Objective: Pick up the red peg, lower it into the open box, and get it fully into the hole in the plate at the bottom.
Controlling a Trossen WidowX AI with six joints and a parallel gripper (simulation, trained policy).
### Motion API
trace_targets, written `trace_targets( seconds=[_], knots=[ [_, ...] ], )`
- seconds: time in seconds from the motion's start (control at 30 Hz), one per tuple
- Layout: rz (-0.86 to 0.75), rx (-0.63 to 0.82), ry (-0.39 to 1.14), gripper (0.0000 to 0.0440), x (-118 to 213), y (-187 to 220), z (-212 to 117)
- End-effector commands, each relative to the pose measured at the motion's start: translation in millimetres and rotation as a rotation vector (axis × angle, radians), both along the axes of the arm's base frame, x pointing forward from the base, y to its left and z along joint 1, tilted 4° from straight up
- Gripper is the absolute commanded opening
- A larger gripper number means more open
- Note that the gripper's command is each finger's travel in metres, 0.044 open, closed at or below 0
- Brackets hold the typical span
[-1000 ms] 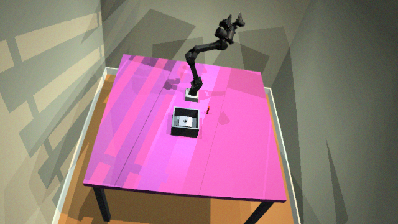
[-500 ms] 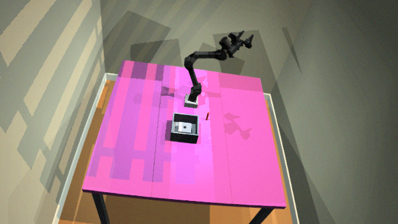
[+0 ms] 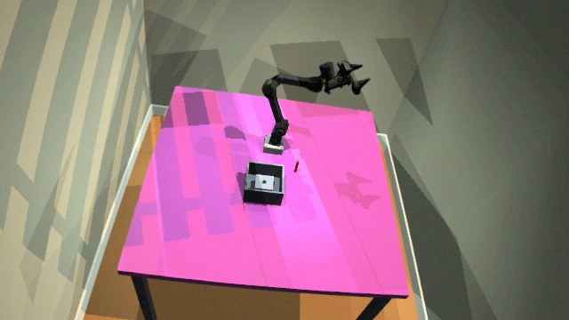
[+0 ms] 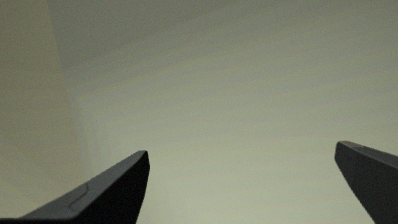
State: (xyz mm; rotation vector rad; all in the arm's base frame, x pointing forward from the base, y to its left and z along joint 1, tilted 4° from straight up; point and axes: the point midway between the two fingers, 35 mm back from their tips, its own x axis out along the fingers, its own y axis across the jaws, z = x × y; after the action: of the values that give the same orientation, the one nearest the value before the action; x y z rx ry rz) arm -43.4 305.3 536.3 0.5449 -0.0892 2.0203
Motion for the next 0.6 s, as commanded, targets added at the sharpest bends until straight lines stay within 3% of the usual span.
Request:
trace_targets(
  seconds=[0.0, 0.57],
  knots=[
    [-0.057, -0.086, 0.051, 0.044, 19, 10, -17],
    [-0.382, -0.484, 0.35, 0.044, 119, 23, -112]
  ],
)
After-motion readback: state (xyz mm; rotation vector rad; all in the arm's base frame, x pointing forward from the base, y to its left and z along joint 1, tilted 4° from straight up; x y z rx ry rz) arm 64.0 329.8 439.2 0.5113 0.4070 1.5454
